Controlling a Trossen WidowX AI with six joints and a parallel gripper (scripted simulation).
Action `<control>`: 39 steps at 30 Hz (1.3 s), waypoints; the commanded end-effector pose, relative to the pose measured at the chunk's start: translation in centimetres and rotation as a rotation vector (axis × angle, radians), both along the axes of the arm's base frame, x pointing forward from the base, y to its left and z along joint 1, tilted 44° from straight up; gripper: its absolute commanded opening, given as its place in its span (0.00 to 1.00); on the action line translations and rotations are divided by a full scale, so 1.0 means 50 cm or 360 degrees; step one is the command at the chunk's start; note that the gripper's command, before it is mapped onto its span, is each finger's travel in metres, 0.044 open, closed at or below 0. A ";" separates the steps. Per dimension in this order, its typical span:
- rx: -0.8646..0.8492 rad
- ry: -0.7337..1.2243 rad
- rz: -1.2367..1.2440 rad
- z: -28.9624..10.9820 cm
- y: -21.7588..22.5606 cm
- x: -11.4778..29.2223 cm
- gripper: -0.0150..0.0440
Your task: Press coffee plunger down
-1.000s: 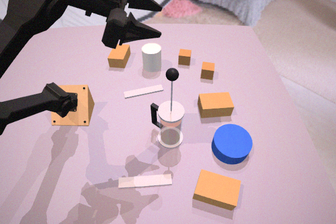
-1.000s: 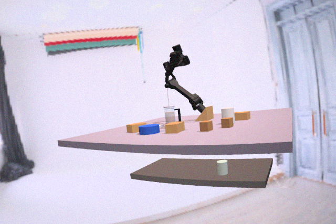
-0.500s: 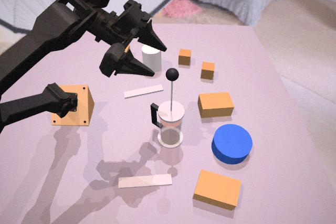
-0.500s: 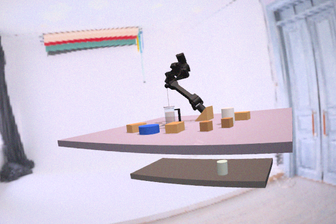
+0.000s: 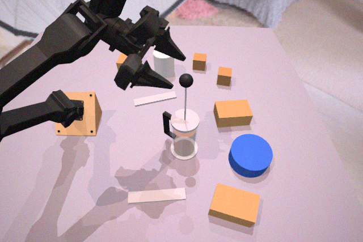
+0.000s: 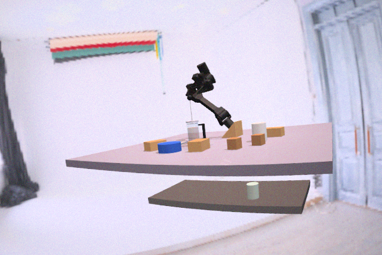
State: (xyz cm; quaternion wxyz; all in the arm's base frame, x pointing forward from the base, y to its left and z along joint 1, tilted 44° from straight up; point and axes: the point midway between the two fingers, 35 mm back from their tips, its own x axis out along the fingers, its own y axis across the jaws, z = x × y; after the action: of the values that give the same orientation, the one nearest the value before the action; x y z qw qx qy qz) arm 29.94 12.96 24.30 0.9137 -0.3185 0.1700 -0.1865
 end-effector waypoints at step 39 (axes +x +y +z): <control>-0.0017 -0.0002 0.0004 -0.013 -0.031 0.045 0.46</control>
State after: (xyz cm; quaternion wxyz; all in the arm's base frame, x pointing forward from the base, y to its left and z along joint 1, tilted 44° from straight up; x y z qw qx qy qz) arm 32.20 11.52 23.86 0.9138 -0.3202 0.1667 -0.1861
